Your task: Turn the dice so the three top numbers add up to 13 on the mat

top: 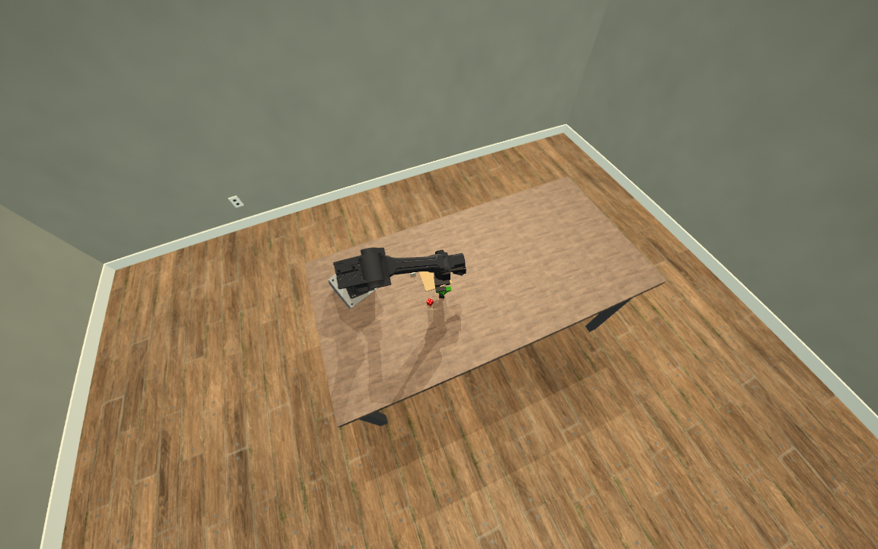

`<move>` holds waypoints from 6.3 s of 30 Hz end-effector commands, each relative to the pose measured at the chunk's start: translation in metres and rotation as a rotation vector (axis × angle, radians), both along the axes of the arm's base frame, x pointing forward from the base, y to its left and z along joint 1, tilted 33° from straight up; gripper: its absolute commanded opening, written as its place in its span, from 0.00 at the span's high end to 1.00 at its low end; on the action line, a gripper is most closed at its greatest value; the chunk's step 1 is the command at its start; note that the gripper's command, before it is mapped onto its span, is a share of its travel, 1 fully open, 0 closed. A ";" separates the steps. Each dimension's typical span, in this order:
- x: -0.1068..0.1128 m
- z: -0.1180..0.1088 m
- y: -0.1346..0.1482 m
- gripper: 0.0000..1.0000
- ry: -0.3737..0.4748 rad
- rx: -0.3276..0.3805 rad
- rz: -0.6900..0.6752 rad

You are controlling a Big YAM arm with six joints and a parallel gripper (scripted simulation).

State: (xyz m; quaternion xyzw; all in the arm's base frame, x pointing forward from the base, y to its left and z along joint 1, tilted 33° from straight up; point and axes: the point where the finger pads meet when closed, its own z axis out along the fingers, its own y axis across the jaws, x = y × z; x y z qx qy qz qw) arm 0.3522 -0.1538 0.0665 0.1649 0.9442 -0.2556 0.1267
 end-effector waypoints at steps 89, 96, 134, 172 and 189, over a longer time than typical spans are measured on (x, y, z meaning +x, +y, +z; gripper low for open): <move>0.003 -0.027 -0.016 0.61 0.764 -0.218 1.216; 0.003 -0.029 -0.018 0.61 0.763 -0.217 1.213; 0.011 -0.065 -0.041 0.61 0.761 -0.219 1.212; 0.013 -0.070 -0.044 0.61 0.762 -0.221 1.215; 0.013 -0.070 -0.044 0.61 0.762 -0.221 1.215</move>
